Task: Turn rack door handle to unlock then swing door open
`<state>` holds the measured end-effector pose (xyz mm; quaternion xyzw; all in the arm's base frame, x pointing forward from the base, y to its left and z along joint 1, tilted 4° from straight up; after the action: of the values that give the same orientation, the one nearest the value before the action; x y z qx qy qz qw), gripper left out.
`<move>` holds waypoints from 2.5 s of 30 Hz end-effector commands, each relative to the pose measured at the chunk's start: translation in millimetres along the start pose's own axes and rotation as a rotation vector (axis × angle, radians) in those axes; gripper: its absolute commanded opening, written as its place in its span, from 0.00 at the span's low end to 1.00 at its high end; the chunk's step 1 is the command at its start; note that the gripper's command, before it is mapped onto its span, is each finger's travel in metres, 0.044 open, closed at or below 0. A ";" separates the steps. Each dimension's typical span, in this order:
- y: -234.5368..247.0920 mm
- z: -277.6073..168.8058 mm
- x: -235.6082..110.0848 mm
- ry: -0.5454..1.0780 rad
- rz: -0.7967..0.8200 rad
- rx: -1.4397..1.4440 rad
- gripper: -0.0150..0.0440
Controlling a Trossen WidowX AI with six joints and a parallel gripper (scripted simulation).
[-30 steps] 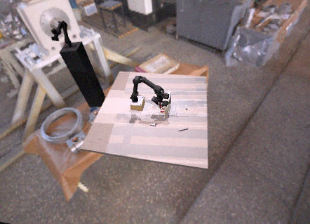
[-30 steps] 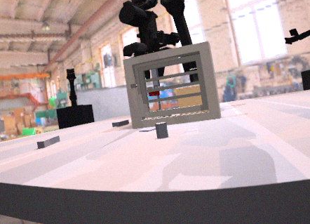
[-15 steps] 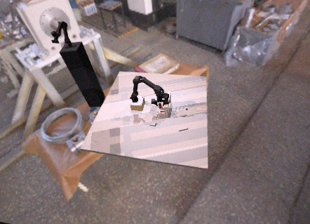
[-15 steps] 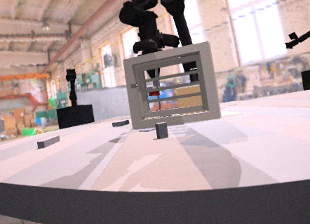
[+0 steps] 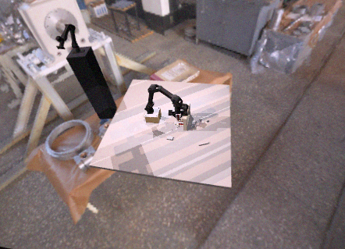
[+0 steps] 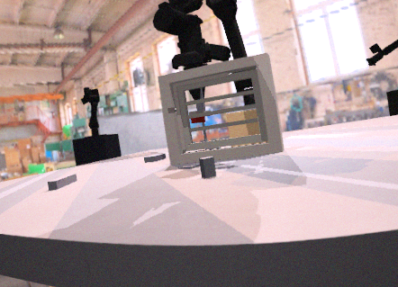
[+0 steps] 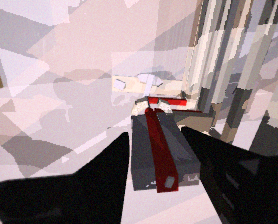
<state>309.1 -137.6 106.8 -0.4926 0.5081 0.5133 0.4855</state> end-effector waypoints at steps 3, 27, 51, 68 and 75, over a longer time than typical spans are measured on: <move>0.2 0.7 0.3 -0.005 0.000 -0.004 0.54; 0.2 0.7 0.3 -0.005 0.000 -0.004 0.27; 18.9 15.1 0.3 -0.006 0.003 0.415 0.27; 44.3 41.4 0.7 -0.007 0.007 0.712 0.27; 53.4 55.3 0.7 -0.008 0.008 0.817 0.27</move>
<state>259.1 -89.8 108.4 -0.2765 0.6636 0.2953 0.6293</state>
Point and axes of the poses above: the point midway between the two fingers, 35 mm back from their tips, its own x axis out along the fingers, its own y axis across the jaws, z = x × y, the point moved 6 cm from there along -x, back along the fingers, and after that the axes turned 4 degrees about -x, right-handed, at the moved point
